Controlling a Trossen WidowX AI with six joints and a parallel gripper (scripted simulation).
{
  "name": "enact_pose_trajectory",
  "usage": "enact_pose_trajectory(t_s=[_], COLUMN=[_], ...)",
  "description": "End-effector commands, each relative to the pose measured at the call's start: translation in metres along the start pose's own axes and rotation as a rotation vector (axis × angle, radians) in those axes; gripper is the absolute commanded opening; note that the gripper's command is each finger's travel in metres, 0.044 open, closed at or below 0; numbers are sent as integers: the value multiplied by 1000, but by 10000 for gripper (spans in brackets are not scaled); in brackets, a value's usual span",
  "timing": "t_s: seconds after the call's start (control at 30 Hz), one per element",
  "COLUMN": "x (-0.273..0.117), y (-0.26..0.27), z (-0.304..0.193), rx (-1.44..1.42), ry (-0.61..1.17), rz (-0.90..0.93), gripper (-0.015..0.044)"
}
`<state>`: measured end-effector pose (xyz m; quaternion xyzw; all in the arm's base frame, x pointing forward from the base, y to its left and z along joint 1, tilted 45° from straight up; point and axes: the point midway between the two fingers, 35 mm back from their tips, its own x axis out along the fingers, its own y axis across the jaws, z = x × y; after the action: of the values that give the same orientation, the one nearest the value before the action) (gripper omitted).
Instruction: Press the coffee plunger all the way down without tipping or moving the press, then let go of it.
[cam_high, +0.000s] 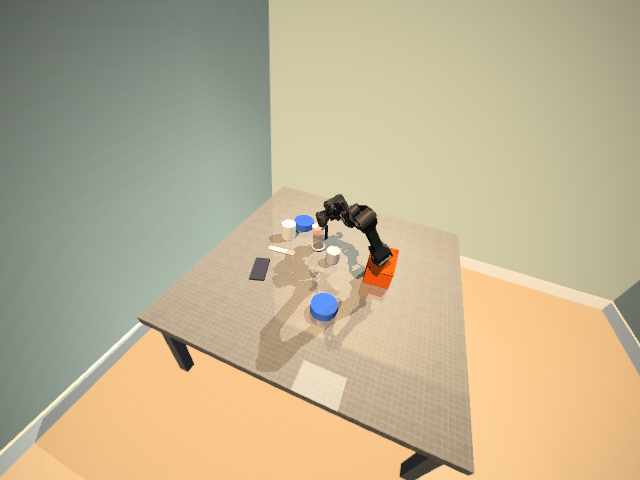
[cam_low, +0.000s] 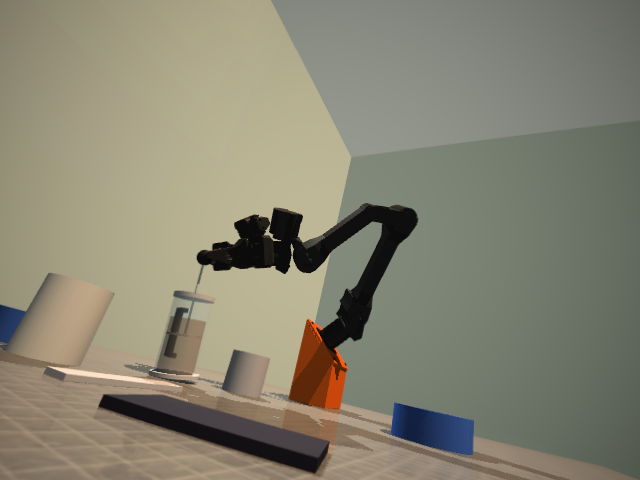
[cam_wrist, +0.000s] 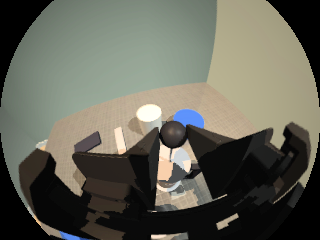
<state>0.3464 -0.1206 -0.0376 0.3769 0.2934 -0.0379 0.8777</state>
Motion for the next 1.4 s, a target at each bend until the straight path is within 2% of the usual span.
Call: enact_pose_trajectory(t_s=[0.0,0.43,1.37], x=[7,22,29], y=[0,1,-1], z=[-28,-38,-32], rx=[27,28,28], ry=[63,60,59], rz=[-2,2,3], gripper=[121,121,121])
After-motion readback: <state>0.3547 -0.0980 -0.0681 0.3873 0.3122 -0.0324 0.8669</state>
